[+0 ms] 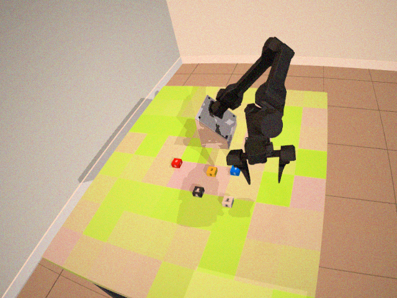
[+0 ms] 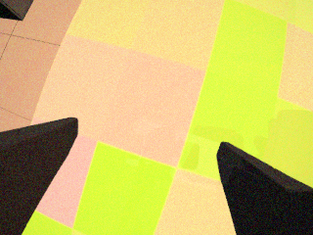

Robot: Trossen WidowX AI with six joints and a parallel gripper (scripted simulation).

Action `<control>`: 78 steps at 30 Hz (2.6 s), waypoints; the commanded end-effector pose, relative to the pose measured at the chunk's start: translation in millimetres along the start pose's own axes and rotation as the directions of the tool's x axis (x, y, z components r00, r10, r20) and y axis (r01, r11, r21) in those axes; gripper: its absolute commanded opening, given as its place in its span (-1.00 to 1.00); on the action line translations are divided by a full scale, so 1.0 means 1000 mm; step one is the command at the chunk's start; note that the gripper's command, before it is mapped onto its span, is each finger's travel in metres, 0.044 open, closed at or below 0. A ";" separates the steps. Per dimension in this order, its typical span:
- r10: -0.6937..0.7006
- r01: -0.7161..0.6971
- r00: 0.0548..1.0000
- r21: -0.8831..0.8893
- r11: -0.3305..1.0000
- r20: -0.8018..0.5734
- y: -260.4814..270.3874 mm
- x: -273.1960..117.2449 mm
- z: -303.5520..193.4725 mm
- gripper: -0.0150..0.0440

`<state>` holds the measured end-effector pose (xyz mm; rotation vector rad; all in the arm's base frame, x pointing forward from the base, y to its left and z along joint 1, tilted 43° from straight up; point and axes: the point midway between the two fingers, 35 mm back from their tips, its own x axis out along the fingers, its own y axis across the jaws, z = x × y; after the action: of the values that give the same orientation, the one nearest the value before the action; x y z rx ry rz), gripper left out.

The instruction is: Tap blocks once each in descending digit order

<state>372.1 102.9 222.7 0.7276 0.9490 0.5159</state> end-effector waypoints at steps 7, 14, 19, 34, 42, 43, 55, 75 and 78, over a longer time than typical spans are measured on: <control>-0.276 0.281 0.949 0.013 0.960 -0.150 -0.188 -0.025 -0.015 0.86; -0.274 0.303 0.900 0.037 0.952 -0.340 -0.295 -0.068 -0.081 0.86; -0.154 0.207 0.888 0.079 0.975 -0.433 -0.336 -0.095 -0.141 0.86; -0.121 0.178 0.888 0.089 0.980 -0.443 -0.340 -0.100 -0.153 0.86; -0.121 0.178 0.888 0.089 0.980 -0.443 -0.340 -0.100 -0.153 0.86; -0.121 0.178 0.888 0.089 0.980 -0.443 -0.340 -0.100 -0.153 0.86; -0.114 0.172 0.889 0.093 0.981 -0.443 -0.209 -0.068 -0.126 0.86; -0.114 0.172 0.889 0.093 0.981 -0.443 -0.209 -0.068 -0.126 0.86; -0.115 0.173 0.889 0.093 0.981 -0.443 -0.200 -0.068 -0.126 0.86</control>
<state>247.1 -39.3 55.3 0.6569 1.4598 0.4973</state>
